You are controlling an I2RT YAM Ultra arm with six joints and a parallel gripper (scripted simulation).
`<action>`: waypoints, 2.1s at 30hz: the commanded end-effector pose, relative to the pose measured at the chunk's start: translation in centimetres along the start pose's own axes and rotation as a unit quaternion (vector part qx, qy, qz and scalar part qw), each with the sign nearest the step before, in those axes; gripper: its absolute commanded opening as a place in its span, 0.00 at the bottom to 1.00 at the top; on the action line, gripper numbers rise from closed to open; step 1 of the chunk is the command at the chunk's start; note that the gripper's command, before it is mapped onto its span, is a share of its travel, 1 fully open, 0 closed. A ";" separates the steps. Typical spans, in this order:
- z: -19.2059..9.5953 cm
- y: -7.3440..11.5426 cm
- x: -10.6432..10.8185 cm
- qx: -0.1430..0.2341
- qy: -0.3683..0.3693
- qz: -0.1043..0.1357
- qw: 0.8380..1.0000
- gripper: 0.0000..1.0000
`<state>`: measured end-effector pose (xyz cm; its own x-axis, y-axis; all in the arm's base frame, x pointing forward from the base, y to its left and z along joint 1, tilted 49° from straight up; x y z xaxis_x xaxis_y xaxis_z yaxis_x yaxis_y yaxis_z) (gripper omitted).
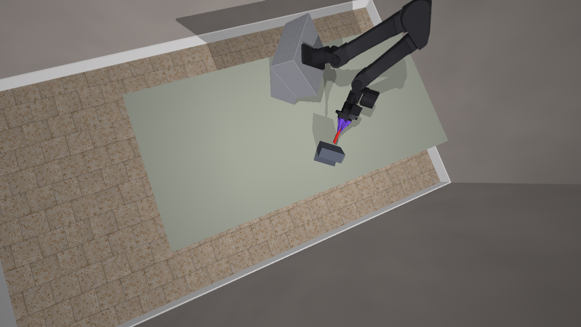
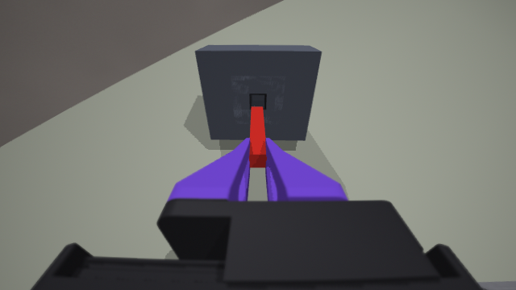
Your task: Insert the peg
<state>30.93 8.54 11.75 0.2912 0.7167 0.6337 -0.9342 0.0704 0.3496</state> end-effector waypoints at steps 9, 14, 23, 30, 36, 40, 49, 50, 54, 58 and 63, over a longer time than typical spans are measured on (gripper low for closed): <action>0.1 -1.0 -0.7 -0.005 0.003 -0.014 1.000 0.00; 0.3 -0.6 -0.3 -0.005 0.003 -0.013 1.000 0.00; 0.7 -0.1 0.4 -0.005 0.003 -0.013 1.000 0.00; 0.7 -0.7 0.4 -0.005 0.003 -0.013 1.000 0.00; 0.7 -1.5 0.3 -0.005 0.003 -0.013 1.000 0.00; 0.7 -1.9 0.4 -0.005 0.003 -0.013 1.000 0.00; 0.7 -2.3 0.4 -0.005 0.003 -0.013 1.000 0.00; 0.7 -2.4 0.3 -0.005 0.003 -0.013 1.000 0.00; 0.7 -2.7 0.3 -0.005 0.003 -0.013 1.000 0.00; 0.8 -2.6 0.5 -0.005 0.003 -0.013 1.000 0.00; 0.8 -2.6 0.5 -0.005 0.003 -0.013 1.000 0.00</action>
<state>33.08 8.49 11.15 0.3109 0.7228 0.6172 -0.9250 0.0808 0.3713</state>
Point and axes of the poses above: the point where the finger pads meet when closed, its own y axis back along the fingers, its own x axis across the jaws, z = x × y, the point moved 3 cm from there along y, back along the fingers, and after that the axes turned 12 degrees about y, right-handed, at the moved point
